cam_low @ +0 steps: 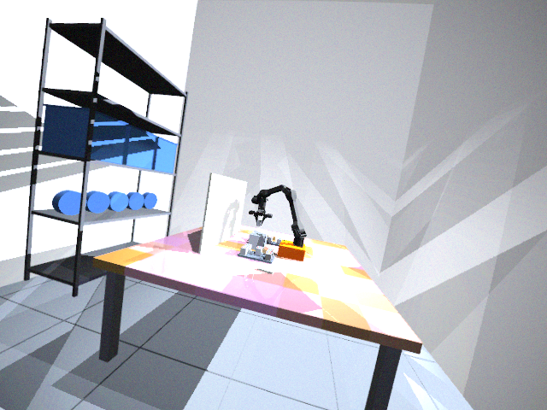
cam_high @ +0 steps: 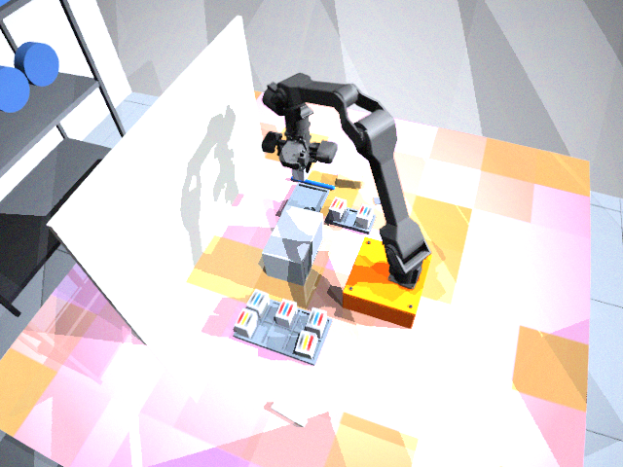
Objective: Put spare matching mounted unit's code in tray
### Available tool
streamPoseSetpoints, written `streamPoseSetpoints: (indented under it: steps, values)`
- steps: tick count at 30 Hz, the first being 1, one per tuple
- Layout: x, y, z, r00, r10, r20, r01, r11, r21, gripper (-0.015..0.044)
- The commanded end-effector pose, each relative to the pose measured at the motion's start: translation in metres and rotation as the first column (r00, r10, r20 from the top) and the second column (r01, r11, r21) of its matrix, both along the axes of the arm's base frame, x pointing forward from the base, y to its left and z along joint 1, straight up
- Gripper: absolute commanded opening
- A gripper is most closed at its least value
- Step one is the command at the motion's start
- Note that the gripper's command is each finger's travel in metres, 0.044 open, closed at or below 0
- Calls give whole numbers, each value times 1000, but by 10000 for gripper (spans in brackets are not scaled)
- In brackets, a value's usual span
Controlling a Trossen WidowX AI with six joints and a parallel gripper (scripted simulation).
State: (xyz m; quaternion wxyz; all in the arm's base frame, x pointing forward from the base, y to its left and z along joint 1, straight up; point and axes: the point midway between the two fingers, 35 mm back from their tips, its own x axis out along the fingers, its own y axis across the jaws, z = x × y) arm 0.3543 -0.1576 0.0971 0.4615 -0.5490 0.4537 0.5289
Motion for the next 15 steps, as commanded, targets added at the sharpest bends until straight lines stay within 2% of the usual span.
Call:
streamPoseSetpoints:
  steps: [1, 15]
  values:
    - [0, 0, -4, 1000, 6, 1, -6, 1000, -2, 0]
    - [1, -1, -17, 1000, 6, 1, -6, 1000, -2, 0]
